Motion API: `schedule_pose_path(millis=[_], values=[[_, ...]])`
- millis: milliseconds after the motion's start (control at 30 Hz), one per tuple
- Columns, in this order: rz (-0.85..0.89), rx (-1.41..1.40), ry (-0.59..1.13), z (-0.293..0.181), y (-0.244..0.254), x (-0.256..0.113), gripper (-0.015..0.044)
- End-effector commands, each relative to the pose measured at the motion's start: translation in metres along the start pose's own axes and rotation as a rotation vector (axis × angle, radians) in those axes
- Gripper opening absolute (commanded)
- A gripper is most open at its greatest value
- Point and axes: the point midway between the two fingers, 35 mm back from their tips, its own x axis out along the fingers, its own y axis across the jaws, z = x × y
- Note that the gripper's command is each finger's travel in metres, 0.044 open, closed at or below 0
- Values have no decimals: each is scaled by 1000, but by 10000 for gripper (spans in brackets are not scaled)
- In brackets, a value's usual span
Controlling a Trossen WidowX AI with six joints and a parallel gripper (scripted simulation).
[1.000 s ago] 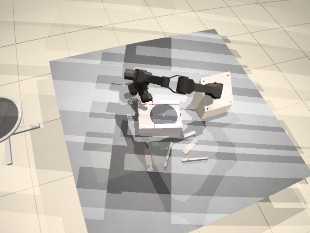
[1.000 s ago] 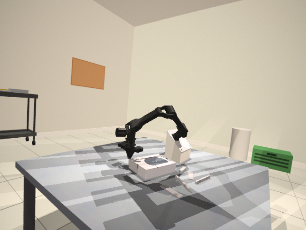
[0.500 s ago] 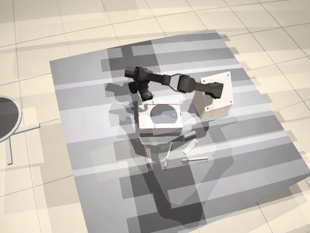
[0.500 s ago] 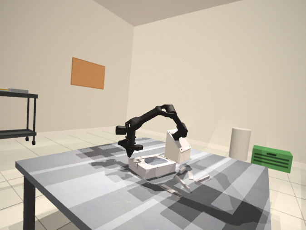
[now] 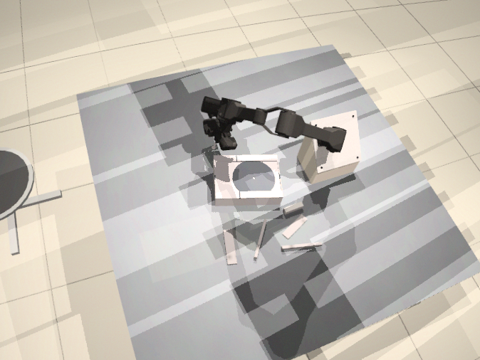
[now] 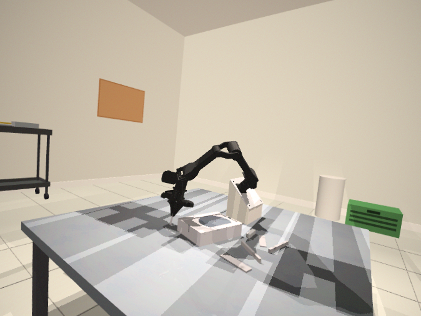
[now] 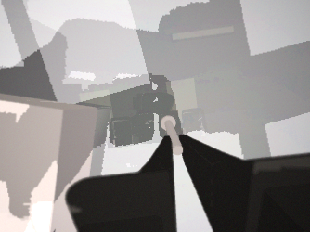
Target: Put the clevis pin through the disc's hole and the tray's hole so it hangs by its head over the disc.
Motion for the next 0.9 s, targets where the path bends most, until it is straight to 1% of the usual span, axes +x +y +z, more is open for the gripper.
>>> schedule_pose_path(millis=[0,333,867], values=[[-7,3,-57,-1,-4,0,0],[-18,-11,-212,-2,-6,0,0],[14,2,-431,-26,4,-11,0]])
